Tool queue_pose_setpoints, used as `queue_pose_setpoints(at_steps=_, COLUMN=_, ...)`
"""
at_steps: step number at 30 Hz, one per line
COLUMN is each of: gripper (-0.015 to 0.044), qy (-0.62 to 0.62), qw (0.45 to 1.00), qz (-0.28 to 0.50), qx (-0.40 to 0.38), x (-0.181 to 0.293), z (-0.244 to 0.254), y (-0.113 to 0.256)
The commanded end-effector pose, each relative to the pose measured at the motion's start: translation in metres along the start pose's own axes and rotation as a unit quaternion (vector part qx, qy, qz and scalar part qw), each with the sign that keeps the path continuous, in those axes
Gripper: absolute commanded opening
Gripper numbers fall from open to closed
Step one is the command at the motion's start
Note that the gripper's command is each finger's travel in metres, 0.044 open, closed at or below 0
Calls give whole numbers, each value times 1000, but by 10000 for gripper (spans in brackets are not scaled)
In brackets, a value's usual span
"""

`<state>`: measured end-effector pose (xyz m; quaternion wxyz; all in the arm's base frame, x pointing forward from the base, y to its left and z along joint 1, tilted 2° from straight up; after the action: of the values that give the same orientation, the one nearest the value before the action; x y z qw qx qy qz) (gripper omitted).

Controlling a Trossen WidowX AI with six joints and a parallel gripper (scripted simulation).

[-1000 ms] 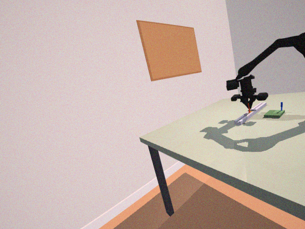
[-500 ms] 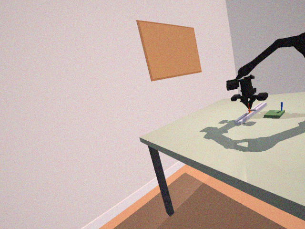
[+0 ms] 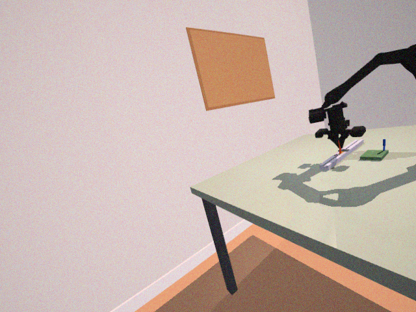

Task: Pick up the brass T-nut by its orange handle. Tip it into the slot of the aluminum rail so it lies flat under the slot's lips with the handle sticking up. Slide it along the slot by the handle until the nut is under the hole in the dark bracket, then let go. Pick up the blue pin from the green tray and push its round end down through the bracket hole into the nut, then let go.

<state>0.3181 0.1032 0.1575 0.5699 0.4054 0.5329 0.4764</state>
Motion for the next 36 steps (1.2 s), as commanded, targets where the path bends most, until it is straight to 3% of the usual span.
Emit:
queue_pose_setpoints(at_steps=1, gripper=-150, qy=3, qw=1000, qz=-2, qx=-1, x=0, z=0, y=0)
queue_pose_setpoints(at_steps=29, gripper=-150, qy=0, qw=1000, qz=0, qx=0, x=0, z=0, y=0)
queue_pose_setpoints(at_steps=36, gripper=34, qy=0, qw=1000, qz=0, qx=0, x=0, z=0, y=0)
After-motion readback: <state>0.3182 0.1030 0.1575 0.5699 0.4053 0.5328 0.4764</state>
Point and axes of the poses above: the point midway between the two fingers, 35 mm back from their tips, its own y axis back along the fingers, its own z axis across the jaws, x = y × z, the point moved 8 cm from there along y, back along the fingers, and after that the axes turned 1 degree about -y, right-handed, at the moved point
